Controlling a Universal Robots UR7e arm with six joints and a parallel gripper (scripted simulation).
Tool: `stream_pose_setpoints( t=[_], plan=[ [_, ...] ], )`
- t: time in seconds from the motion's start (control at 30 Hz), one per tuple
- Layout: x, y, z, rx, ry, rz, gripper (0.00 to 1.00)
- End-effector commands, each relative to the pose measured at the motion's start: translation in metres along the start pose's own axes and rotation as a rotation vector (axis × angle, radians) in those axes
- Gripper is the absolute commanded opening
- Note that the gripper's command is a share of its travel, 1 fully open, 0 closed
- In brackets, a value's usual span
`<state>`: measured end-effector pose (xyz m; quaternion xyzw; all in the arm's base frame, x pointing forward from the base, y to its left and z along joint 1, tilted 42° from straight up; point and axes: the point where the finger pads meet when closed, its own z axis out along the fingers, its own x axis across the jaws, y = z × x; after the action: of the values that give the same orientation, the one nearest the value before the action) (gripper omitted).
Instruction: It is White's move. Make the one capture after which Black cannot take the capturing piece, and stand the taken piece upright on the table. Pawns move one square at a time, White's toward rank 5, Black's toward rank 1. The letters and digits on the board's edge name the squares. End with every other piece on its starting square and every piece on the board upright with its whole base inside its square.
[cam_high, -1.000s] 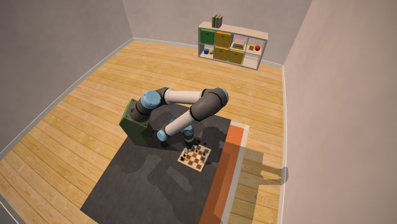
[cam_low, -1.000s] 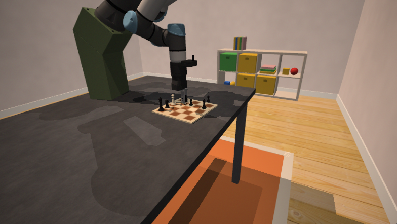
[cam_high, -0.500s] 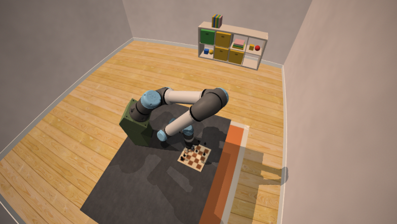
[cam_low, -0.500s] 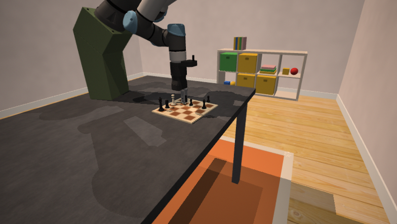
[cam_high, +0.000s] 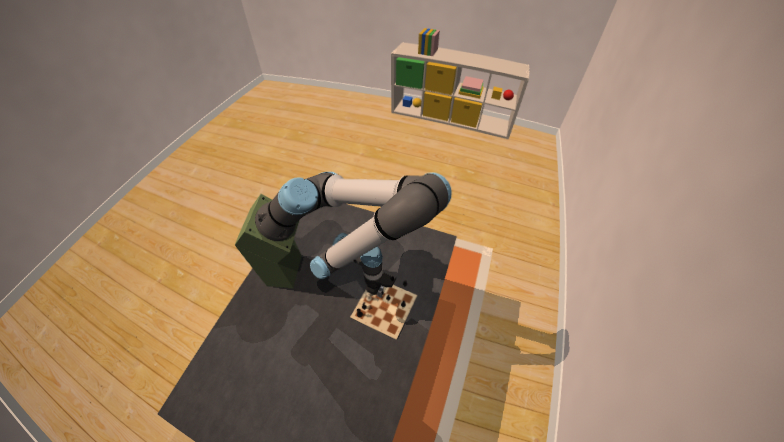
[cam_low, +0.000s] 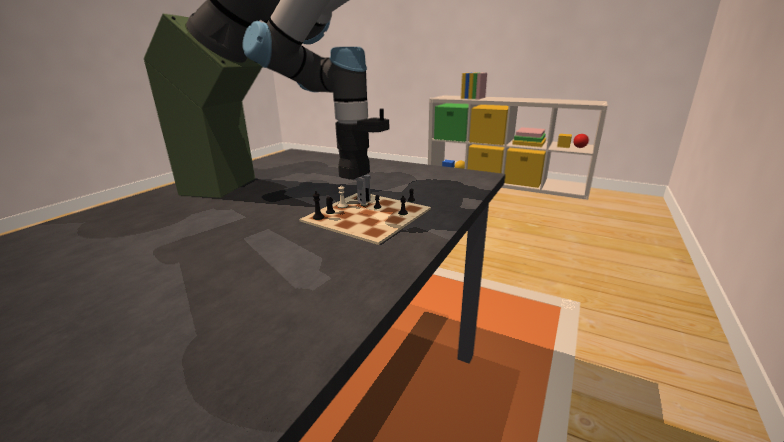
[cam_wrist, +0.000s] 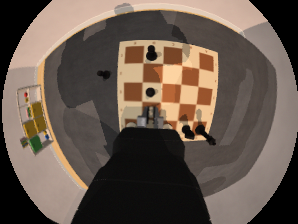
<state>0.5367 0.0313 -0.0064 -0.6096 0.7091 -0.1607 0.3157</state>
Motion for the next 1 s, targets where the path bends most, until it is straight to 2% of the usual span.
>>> stream_pose_setpoints(
  t=[0.0, 0.27, 0.3, 0.37, 0.4, 0.47, 0.5, 0.57, 0.6, 0.73, 0.77, 0.97],
  plan=[
    [-0.0002, -0.0015, 0.0007, 0.003, 0.000, -0.002, 0.00],
    [-0.0002, -0.0015, 0.0007, 0.003, 0.000, -0.002, 0.00],
    [-0.0002, -0.0015, 0.0007, 0.003, 0.000, -0.002, 0.14],
    [-0.0002, -0.0015, 0.0007, 0.003, 0.000, -0.002, 0.14],
    [-0.0002, -0.0015, 0.0007, 0.003, 0.000, -0.002, 0.27],
    [-0.0002, -0.0015, 0.0007, 0.003, 0.000, -0.002, 0.27],
    [-0.0002, -0.0015, 0.0007, 0.003, 0.000, -0.002, 0.41],
    [-0.0002, -0.0015, 0.0007, 0.003, 0.000, -0.002, 0.41],
    [-0.0002, -0.0015, 0.0007, 0.003, 0.000, -0.002, 0.54],
    [-0.0002, -0.0015, 0.0007, 0.003, 0.000, -0.002, 0.54],
    [-0.0002, -0.0015, 0.0007, 0.003, 0.000, -0.002, 0.68],
    [-0.0002, -0.0015, 0.0007, 0.003, 0.000, -0.002, 0.68]
  ],
)
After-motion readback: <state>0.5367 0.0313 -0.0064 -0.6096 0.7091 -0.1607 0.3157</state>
